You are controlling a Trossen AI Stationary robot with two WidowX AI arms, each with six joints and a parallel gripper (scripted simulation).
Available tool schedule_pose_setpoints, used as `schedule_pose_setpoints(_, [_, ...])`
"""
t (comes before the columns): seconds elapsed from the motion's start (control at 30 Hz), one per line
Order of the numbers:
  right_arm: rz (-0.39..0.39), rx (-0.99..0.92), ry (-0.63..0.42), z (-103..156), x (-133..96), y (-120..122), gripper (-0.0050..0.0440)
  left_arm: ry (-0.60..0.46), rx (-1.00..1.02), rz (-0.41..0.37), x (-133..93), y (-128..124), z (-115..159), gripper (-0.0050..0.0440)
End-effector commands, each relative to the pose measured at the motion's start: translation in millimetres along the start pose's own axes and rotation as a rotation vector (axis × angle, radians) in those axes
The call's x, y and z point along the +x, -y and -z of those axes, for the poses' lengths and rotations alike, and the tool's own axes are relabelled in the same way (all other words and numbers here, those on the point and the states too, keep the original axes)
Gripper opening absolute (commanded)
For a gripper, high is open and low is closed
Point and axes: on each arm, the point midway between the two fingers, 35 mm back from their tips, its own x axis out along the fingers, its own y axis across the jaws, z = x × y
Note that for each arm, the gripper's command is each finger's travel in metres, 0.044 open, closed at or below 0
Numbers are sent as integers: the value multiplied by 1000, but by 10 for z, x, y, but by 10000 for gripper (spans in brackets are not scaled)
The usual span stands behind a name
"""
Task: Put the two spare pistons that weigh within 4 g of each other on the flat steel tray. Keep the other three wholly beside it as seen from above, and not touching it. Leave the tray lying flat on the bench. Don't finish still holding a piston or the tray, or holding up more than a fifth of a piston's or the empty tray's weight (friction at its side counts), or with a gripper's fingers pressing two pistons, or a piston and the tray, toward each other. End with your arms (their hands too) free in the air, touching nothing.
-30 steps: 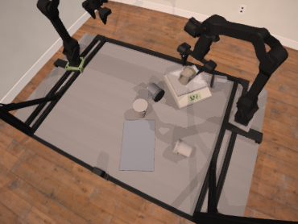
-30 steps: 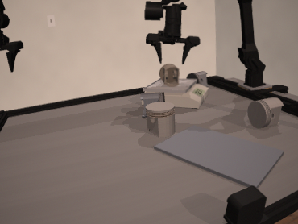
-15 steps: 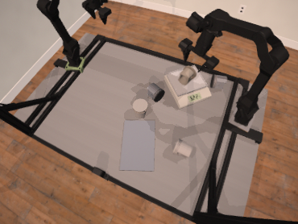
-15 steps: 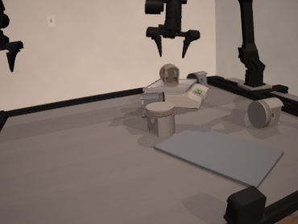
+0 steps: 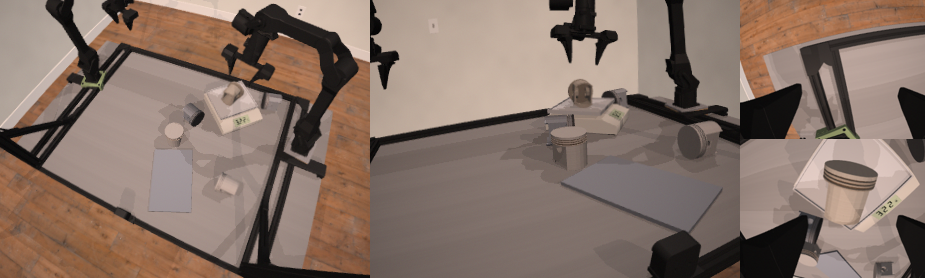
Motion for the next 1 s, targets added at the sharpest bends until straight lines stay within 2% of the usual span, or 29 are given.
schedule_pose_setpoints(0.0, [27,-105,5,-10,15,-14,378,-1,2,3,1,4,2,440])
schedule_pose_setpoints(0.97, [141,-762,33,-10,15,-14,378,-1,2,3,1,4,2,440])
